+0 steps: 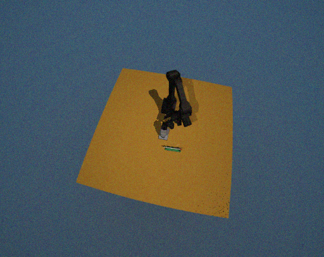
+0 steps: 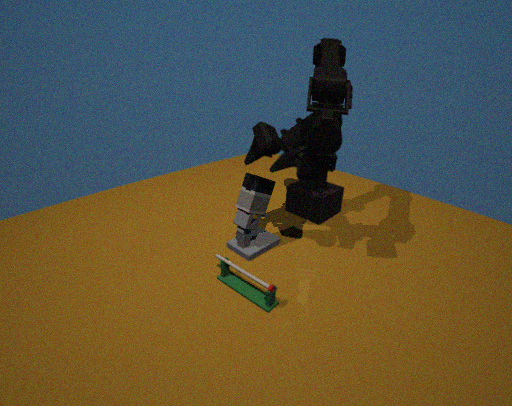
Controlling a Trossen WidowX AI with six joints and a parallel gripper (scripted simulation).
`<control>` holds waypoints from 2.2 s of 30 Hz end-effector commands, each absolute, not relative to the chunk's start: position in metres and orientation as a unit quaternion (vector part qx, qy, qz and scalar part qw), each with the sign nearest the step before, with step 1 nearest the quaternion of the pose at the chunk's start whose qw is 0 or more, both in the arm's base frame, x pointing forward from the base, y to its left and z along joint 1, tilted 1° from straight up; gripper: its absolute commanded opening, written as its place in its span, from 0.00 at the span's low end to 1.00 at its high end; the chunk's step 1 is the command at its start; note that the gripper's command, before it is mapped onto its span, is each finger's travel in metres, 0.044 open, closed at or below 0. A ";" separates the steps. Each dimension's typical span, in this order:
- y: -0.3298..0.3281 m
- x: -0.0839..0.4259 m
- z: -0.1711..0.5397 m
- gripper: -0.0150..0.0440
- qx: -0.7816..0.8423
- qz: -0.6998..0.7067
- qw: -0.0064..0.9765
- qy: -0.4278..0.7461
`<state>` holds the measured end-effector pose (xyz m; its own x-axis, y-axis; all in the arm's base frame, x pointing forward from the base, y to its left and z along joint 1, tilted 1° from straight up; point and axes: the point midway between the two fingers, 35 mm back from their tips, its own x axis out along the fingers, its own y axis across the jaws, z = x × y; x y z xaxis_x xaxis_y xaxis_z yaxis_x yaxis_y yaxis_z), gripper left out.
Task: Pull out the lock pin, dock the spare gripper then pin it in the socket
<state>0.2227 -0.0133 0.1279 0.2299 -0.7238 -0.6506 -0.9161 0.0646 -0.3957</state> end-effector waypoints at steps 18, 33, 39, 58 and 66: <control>-0.014 0.222 0.173 1.00 -0.673 0.120 0.400 0.610; 0.070 0.223 0.178 0.64 -0.687 0.149 0.442 0.557; 0.102 0.215 0.179 0.56 -0.691 0.160 0.454 0.540; 0.069 0.390 0.100 0.56 -0.552 0.415 0.448 0.568; 0.067 0.394 0.098 0.56 -0.552 0.423 0.448 0.562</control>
